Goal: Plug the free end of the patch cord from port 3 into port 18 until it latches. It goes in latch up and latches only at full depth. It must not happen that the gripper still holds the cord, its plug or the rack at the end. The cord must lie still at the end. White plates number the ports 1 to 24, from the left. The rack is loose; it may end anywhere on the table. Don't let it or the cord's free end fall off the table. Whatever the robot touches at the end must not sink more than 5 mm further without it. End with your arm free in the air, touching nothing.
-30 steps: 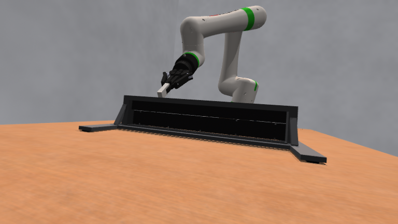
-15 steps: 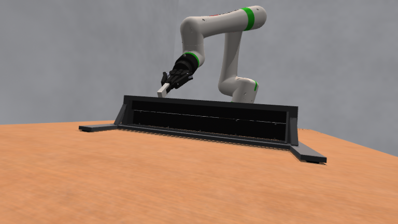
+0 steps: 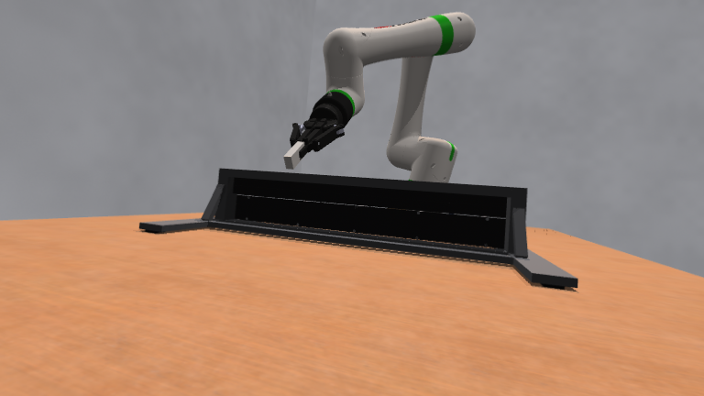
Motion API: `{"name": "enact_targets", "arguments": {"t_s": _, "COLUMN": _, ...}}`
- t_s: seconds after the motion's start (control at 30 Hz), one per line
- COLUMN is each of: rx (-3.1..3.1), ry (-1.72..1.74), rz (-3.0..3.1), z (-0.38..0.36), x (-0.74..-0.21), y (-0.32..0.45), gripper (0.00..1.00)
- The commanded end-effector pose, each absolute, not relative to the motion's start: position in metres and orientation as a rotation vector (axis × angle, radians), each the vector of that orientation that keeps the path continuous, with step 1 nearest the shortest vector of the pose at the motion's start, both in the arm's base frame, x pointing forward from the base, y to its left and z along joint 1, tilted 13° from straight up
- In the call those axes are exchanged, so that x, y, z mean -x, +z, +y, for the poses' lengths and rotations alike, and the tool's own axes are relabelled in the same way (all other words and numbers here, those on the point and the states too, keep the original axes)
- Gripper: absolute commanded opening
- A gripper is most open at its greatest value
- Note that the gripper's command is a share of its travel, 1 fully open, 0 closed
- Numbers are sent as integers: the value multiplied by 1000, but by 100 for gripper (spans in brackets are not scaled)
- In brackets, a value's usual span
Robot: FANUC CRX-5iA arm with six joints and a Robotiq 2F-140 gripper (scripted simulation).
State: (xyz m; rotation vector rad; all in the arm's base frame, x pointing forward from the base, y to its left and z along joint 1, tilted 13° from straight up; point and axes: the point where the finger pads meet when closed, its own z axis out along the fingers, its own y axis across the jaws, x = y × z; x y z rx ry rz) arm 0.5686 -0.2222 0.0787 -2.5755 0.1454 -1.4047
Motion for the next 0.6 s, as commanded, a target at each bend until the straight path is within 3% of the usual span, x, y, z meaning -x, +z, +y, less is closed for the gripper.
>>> {"name": "enact_targets", "arguments": {"t_s": 0.0, "rx": 2575, "ry": -1405, "rz": 145, "z": -223, "x": -561, "y": 84, "gripper": 0}}
{"name": "enact_targets", "arguments": {"t_s": 0.33, "rx": 2575, "ry": -1405, "rz": 145, "z": -234, "x": -493, "y": 126, "gripper": 0}}
{"name": "enact_targets", "arguments": {"t_s": 0.57, "rx": 2575, "ry": -1405, "rz": 145, "z": -237, "x": -476, "y": 137, "gripper": 0}}
